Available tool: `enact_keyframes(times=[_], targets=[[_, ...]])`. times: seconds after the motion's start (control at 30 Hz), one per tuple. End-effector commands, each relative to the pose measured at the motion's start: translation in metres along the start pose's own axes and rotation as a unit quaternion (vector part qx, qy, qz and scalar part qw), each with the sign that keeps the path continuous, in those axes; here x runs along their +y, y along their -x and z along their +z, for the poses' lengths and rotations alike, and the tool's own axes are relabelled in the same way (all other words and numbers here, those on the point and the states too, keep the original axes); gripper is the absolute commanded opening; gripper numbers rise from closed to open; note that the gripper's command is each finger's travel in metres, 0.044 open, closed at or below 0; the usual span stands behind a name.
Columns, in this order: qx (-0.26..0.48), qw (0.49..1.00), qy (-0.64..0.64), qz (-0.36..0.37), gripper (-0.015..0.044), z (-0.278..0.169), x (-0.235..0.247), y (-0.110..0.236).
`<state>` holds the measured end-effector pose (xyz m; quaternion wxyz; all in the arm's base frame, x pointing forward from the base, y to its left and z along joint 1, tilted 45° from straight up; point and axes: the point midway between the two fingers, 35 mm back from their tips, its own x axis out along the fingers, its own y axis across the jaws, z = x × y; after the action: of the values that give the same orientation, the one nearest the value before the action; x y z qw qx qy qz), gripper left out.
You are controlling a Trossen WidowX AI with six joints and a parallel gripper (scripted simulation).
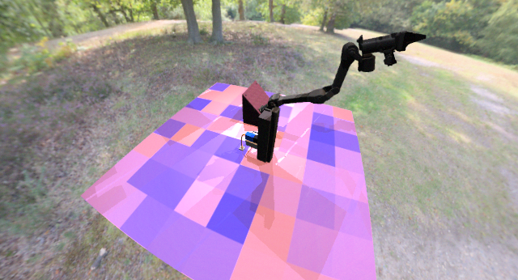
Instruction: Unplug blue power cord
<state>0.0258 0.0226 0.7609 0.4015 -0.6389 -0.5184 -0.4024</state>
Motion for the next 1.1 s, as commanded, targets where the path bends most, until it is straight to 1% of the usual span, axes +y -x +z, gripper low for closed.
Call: enact_keyframes(times=[0.0,0.1,0.3,0.43,0.57,0.7,0.83,1.07], targets=[[0.054,0.997,-0.047,0.020,0.0160,-0.040,0.019,0.013],[0.060,0.996,-0.059,0.025,0.0160,-0.046,0.027,0.018],[0.131,0.983,-0.120,0.052,0.0160,-0.090,0.056,0.037],[0.214,0.954,-0.194,0.081,0.0160,-0.136,0.094,0.066],[0.285,0.918,-0.256,0.104,0.0160,-0.168,0.131,0.097],[0.366,0.861,-0.327,0.130,0.0160,-0.198,0.179,0.140],[0.444,0.791,-0.392,0.154,0.0160,-0.215,0.227,0.187],[0.568,0.638,-0.486,0.185,0.0160,-0.218,0.307,0.278]])
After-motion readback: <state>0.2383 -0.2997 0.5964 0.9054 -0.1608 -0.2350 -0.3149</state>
